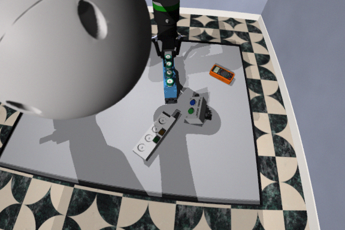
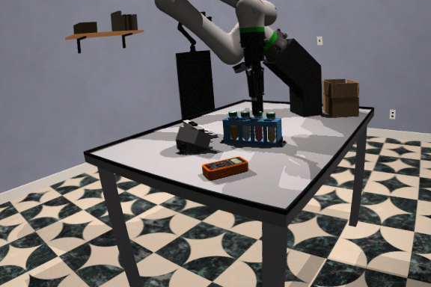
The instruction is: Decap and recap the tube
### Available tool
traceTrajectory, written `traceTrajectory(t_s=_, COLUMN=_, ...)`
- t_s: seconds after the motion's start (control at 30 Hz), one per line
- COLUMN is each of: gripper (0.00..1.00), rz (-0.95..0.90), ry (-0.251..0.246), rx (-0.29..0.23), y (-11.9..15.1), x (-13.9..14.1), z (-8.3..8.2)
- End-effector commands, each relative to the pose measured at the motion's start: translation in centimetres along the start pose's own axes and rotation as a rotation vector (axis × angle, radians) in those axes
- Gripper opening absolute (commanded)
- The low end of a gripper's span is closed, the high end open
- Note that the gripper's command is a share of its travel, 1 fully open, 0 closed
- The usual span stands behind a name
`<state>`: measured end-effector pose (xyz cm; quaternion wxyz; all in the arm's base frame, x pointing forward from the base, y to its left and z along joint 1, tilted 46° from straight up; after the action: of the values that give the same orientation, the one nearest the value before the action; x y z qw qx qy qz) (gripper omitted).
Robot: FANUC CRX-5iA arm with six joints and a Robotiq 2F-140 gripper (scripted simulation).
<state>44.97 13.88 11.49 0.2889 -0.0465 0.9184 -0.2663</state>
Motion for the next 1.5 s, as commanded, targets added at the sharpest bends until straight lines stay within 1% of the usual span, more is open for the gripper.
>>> traceTrajectory(t_s=0.0, gripper=0.3, rz=0.0, ry=-0.001, rx=-0.001, y=0.0, x=0.0, z=0.0)
traceTrajectory(t_s=0.27, gripper=0.3, rz=0.0, ry=-0.001, rx=-0.001, y=0.0, x=0.0, z=0.0)
traceTrajectory(t_s=0.6, gripper=0.3, rz=0.0, ry=-0.001, rx=-0.001, y=0.0, x=0.0, z=-3.1)
traceTrajectory(t_s=0.67, gripper=0.3, rz=0.0, ry=-0.001, rx=-0.001, y=0.0, x=0.0, z=-3.1)
traceTrajectory(t_s=0.73, gripper=0.3, rz=0.0, ry=-0.001, rx=-0.001, y=0.0, x=0.0, z=-3.6)
traceTrajectory(t_s=0.8, gripper=0.3, rz=0.0, ry=-0.001, rx=-0.001, y=0.0, x=0.0, z=-3.6)
traceTrajectory(t_s=0.9, gripper=0.3, rz=-0.25, ry=-0.001, rx=-0.001, y=-2.4, x=0.4, z=-3.6)
traceTrajectory(t_s=0.93, gripper=0.3, rz=-0.302, ry=-0.001, rx=-0.001, y=-3.1, x=0.5, z=-3.6)
traceTrajectory(t_s=1.0, gripper=0.3, rz=-0.359, ry=-0.002, rx=0.0, y=-3.7, x=0.6, z=-3.6)
traceTrajectory(t_s=1.17, gripper=0.3, rz=-0.576, ry=-0.002, rx=0.001, y=-5.8, x=1.0, z=-3.6)
traceTrajectory(t_s=1.23, gripper=0.3, rz=-0.576, ry=-0.002, rx=0.001, y=-5.8, x=1.0, z=-3.6)
traceTrajectory(t_s=1.27, gripper=0.3, rz=-0.68, ry=-0.001, rx=0.0, y=-6.7, x=1.2, z=-3.6)
traceTrajectory(t_s=1.3, gripper=0.3, rz=-0.736, ry=-0.002, rx=0.002, y=-7.4, x=1.3, z=-3.6)
traceTrajectory(t_s=1.4, gripper=0.3, rz=-0.852, ry=-0.003, rx=0.002, y=-8.7, x=1.5, z=-3.6)
traceTrajectory(t_s=1.47, gripper=0.3, rz=-0.897, ry=-0.001, rx=0.0, y=-10.2, x=1.8, z=-3.6)
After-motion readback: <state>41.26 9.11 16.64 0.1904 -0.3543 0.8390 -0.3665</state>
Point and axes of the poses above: the point where the finger pads meet when closed, its own z axis out along the fingers, its own x axis across the jaws, y = z × x, the point moved 9 cm from there along -z, back along the fingers, and after that the axes turned 5 degrees about z, right-handed, at the moved point
